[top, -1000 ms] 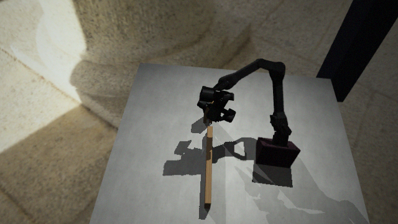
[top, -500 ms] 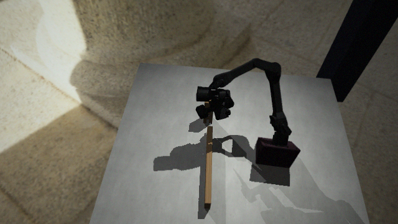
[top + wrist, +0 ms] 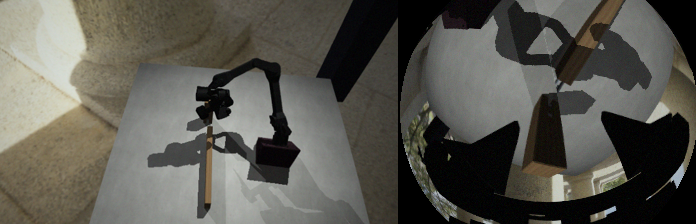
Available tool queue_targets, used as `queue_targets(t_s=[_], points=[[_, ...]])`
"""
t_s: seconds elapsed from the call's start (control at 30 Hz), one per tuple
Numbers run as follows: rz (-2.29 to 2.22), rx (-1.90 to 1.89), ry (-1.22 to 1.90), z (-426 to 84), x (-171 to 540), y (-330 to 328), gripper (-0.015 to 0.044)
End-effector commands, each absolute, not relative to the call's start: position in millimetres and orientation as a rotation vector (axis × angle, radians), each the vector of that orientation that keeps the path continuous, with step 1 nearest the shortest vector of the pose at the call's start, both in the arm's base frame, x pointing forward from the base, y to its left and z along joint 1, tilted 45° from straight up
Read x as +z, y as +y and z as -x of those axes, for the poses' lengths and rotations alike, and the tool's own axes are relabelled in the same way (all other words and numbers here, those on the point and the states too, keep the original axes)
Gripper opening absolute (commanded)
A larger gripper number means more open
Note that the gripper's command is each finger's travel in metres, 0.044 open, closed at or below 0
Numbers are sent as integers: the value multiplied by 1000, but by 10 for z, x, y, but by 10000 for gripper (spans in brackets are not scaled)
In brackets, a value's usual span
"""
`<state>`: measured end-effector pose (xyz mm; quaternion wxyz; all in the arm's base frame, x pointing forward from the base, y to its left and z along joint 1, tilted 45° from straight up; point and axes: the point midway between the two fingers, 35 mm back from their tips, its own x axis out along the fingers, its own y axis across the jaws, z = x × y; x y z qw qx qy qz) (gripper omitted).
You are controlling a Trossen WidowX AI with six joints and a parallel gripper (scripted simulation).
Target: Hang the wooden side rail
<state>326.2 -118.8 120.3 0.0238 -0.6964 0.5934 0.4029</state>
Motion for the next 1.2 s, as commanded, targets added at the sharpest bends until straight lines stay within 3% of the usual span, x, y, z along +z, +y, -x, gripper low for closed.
queue_targets(t_s=[0.0, 0.23, 0.73, 1.17], points=[[2158, 1252, 1839, -3261, 1208, -1192, 440], [2138, 1227, 1838, -3270, 1177, -1173, 440], [1626, 745, 1869, -3370, 511, -725, 440], [1621, 739, 1871, -3327, 255, -963, 440]])
